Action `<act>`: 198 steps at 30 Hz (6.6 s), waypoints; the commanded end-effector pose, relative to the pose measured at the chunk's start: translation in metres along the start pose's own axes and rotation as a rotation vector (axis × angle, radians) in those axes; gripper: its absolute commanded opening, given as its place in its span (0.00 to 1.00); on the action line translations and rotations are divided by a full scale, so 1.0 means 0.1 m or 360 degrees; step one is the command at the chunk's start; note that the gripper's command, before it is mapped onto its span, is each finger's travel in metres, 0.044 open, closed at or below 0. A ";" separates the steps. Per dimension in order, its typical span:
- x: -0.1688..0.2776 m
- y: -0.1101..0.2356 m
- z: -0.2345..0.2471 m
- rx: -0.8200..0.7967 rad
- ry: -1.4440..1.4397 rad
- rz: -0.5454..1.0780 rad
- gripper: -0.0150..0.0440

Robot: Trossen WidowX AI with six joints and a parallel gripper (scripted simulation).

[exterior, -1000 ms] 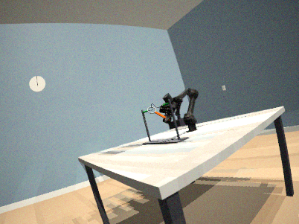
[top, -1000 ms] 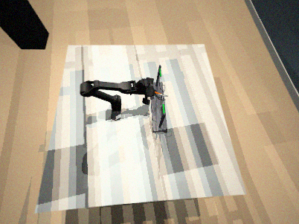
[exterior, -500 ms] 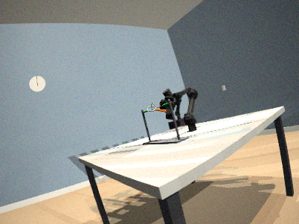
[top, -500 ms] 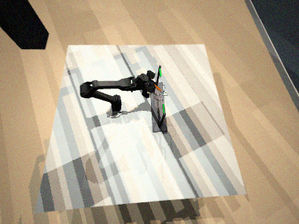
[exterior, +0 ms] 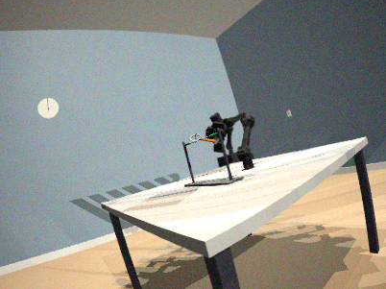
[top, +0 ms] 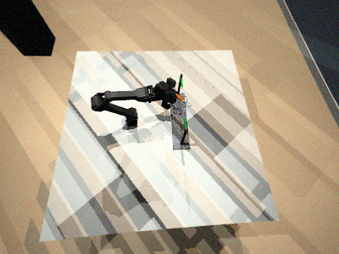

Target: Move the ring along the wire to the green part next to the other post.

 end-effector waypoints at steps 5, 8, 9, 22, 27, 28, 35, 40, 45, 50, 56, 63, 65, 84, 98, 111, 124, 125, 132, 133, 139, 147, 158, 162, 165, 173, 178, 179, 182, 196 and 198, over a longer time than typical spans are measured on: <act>-0.02 0.02 -0.06 0.0113 0.0257 -0.0001 0.00; -0.03 0.02 -0.11 0.0178 0.0392 0.0006 0.00; -0.04 0.03 -0.13 0.0200 0.0439 0.0008 0.00; -0.15 0.09 -0.36 0.0486 0.1054 0.0038 0.00; -0.21 0.13 -0.43 0.0593 0.1293 0.0052 0.00; -0.23 0.14 -0.44 0.0609 0.1329 0.0055 0.00; -0.34 0.20 -0.52 0.0744 0.1643 0.0075 0.00; -0.43 0.24 -0.56 0.0845 0.1882 0.0094 0.00; -0.53 0.29 -0.58 0.0944 0.2119 0.0114 0.00; -0.62 0.34 -0.58 0.1039 0.2348 0.0136 0.00; -0.71 0.38 -0.57 0.1134 0.2585 0.0165 0.00; -0.75 0.41 -0.57 0.1197 0.2762 0.0196 0.00; -0.75 0.41 -0.57 0.1201 0.2783 0.0202 0.00; -0.47 0.27 -0.71 0.0964 0.2468 0.0228 0.00; -0.08 -0.02 -0.86 0.0536 0.1982 0.0045 0.00; 0.29 -0.23 -0.75 0.0326 0.1569 -0.0090 0.00; 0.49 -0.31 -0.59 0.0367 0.1451 -0.0149 0.00; 0.50 -0.31 -0.58 0.0374 0.1450 -0.0152 0.00; 0.56 -0.34 -0.53 0.0417 0.1461 -0.0171 0.00; 0.57 -0.34 -0.53 0.0422 0.1463 -0.0173 0.00; 0.61 -0.37 -0.49 0.0444 0.1475 -0.0182 0.00; 0.68 -0.40 -0.44 0.0458 0.1483 -0.0190 0.00; 0.76 -0.45 -0.38 0.0458 0.1485 -0.0196 0.00; 0.79 -0.46 -0.36 0.0457 0.1485 -0.0197 0.00; 0.81 -0.48 -0.34 0.0456 0.1485 -0.0199 0.00; 0.87 -0.51 -0.30 0.0454 0.1484 -0.0202 0.00; 0.89 -0.52 -0.30 0.0453 0.1484 -0.0203 0.00; 0.89 -0.53 -0.31 0.0453 0.1484 -0.0203 0.00; 0.91 -0.55 -0.34 0.0453 0.1484 -0.0203 0.00; 0.97 -0.62 -0.46 0.0453 0.1484 -0.0203 0.00; 0.97 -0.62 -0.46 0.0453 0.1484 -0.0203 0.00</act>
Point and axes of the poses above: the point midway between the two fingers, 35 mm back from their tips, its own y axis back along the fingers, its own z axis across the jaws, x = y × z, the point moved 9 cm from there along y, back along the fingers, and after that the axes turned 3 degrees about y, right-handed, at the moved point
